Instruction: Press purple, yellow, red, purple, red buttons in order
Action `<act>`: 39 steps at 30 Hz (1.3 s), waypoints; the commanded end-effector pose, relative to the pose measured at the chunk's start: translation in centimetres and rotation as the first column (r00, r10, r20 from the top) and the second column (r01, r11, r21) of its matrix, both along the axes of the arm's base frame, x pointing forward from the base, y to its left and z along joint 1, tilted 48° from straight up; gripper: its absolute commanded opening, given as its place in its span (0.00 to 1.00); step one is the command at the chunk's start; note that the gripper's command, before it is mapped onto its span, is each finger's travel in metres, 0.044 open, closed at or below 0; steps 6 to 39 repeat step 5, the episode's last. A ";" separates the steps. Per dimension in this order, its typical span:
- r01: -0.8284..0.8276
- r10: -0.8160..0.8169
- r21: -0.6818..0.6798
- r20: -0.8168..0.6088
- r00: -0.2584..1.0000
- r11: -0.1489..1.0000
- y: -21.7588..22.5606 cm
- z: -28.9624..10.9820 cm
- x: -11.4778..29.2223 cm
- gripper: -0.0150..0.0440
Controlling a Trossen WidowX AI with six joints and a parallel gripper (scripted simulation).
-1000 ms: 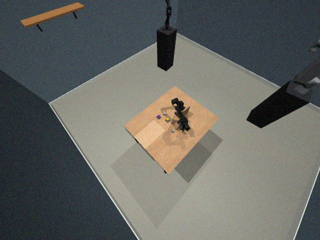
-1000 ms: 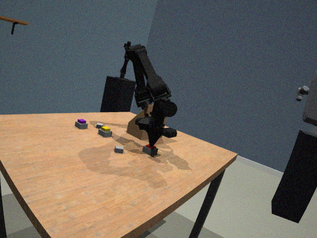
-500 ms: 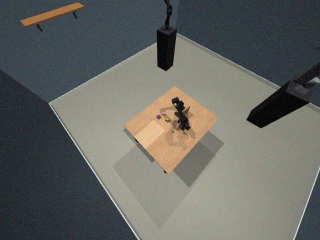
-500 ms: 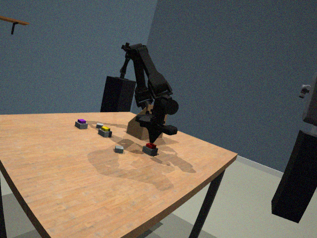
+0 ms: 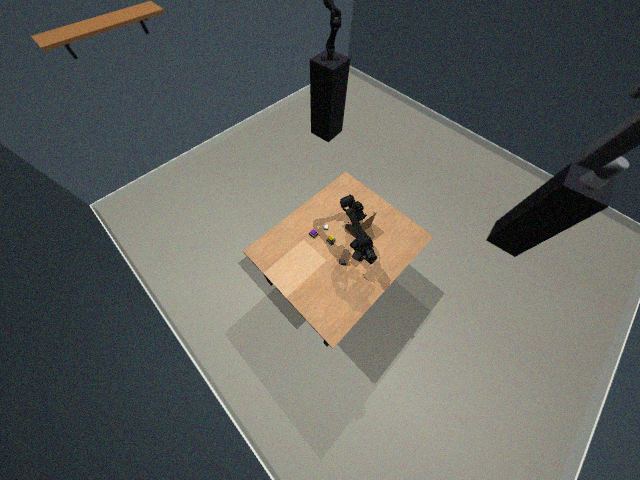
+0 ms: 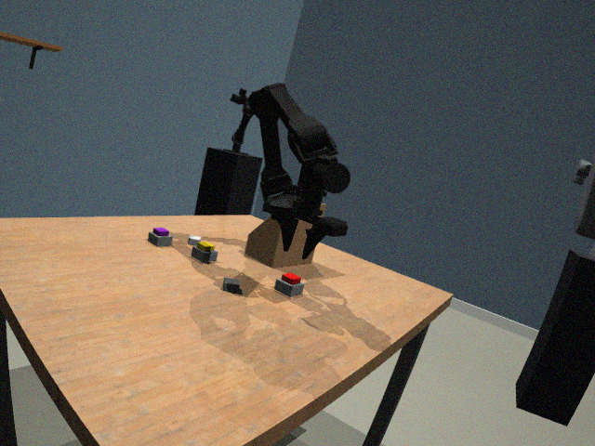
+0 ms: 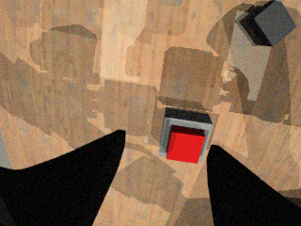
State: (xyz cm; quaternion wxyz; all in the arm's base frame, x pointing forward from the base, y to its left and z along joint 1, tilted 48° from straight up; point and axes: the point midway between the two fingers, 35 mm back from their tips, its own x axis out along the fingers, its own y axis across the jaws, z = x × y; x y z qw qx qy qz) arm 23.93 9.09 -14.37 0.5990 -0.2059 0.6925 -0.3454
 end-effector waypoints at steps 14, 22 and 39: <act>-0.006 0.006 0.003 0.004 1.000 1.000 1.6 1.0 2.9 0.93; -0.006 0.006 0.003 0.004 1.000 1.000 1.6 1.0 2.9 0.93; -0.006 0.006 0.003 0.004 1.000 1.000 1.6 1.0 2.9 0.93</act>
